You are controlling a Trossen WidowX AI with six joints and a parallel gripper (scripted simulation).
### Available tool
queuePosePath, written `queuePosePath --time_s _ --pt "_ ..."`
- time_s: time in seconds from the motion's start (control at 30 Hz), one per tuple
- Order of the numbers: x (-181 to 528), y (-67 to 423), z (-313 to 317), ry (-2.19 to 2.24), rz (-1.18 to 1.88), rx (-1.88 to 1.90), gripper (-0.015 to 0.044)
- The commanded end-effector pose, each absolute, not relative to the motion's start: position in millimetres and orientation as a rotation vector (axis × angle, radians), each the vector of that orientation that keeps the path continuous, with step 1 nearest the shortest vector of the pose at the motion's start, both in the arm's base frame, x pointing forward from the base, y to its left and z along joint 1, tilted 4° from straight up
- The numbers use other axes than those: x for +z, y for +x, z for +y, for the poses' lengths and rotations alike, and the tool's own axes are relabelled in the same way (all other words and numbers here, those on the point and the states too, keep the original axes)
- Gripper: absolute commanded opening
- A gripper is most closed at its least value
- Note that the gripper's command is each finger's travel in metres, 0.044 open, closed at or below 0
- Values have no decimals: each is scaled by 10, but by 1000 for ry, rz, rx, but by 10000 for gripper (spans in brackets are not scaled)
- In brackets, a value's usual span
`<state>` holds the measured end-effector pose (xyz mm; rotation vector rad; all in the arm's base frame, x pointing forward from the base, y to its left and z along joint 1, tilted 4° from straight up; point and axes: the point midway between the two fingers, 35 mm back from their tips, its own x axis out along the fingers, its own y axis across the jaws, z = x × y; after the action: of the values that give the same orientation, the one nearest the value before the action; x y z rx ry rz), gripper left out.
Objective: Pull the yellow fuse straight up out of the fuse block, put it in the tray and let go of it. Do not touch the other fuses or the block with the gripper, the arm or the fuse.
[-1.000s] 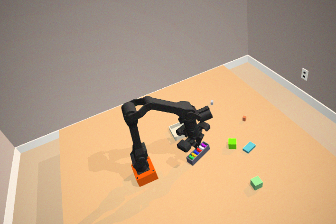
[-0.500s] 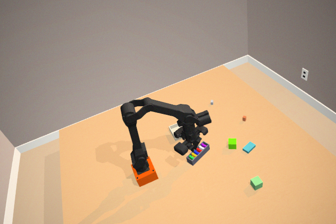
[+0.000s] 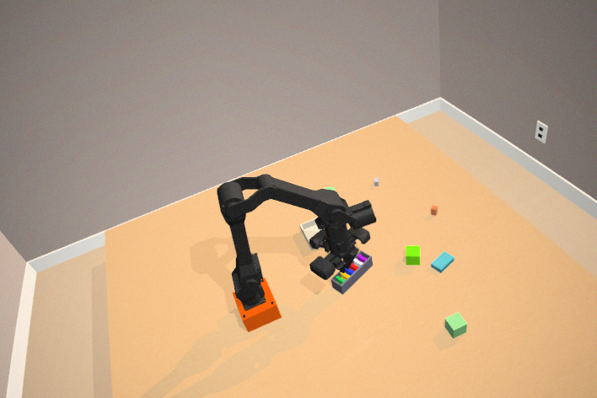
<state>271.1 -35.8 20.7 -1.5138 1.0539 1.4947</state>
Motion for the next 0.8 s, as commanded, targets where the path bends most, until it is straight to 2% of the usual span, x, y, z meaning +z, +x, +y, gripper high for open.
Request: queuePosePath --time_s 0.0,0.77 --pt "158 2699 -354 -1512 1048 1503 72" --pt "72 2688 -360 -1512 1048 1503 72"
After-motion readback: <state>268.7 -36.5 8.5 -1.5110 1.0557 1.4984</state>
